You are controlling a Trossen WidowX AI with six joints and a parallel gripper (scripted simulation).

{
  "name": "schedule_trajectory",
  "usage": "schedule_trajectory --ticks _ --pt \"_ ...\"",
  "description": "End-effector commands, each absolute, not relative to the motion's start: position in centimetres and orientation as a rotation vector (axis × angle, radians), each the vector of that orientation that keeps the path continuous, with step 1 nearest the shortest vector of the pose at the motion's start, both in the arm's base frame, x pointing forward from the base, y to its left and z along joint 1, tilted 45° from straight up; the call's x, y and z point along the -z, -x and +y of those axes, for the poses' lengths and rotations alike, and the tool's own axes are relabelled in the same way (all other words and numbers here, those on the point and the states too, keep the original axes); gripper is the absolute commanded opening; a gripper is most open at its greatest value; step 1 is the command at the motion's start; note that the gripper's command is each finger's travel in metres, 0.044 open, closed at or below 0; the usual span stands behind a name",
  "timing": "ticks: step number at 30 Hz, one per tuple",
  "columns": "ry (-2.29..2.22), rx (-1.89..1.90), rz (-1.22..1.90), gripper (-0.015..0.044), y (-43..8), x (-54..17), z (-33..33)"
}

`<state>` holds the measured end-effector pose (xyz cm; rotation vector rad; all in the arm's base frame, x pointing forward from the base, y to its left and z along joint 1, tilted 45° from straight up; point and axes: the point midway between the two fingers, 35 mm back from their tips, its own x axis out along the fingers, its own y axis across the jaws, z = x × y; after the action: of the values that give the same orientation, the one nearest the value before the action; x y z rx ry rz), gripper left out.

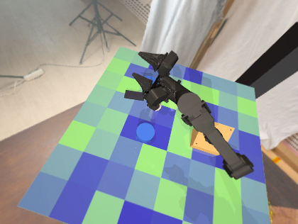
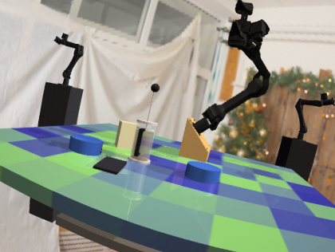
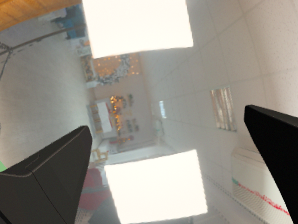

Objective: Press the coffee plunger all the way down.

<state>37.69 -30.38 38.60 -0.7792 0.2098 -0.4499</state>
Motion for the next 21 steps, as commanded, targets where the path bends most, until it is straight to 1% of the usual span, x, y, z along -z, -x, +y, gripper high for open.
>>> schedule_trajectory --ticks 1,8,14,17,21 --pt "0.513 0.376 0.316 0.0440 -36.6 -31.3 -32.1" --pt "-0.044 0.312 0.461 0.0440 -32.1 -20.0 -33.1" --pt "-0.638 0.306 0.538 0.0440 -26.9 -11.4 -31.2" --pt "-0.876 0.310 0.547 0.0440 -25.2 -8.9 -30.0" --pt "-0.893 0.310 0.547 0.0440 -25.4 -7.9 -29.3"
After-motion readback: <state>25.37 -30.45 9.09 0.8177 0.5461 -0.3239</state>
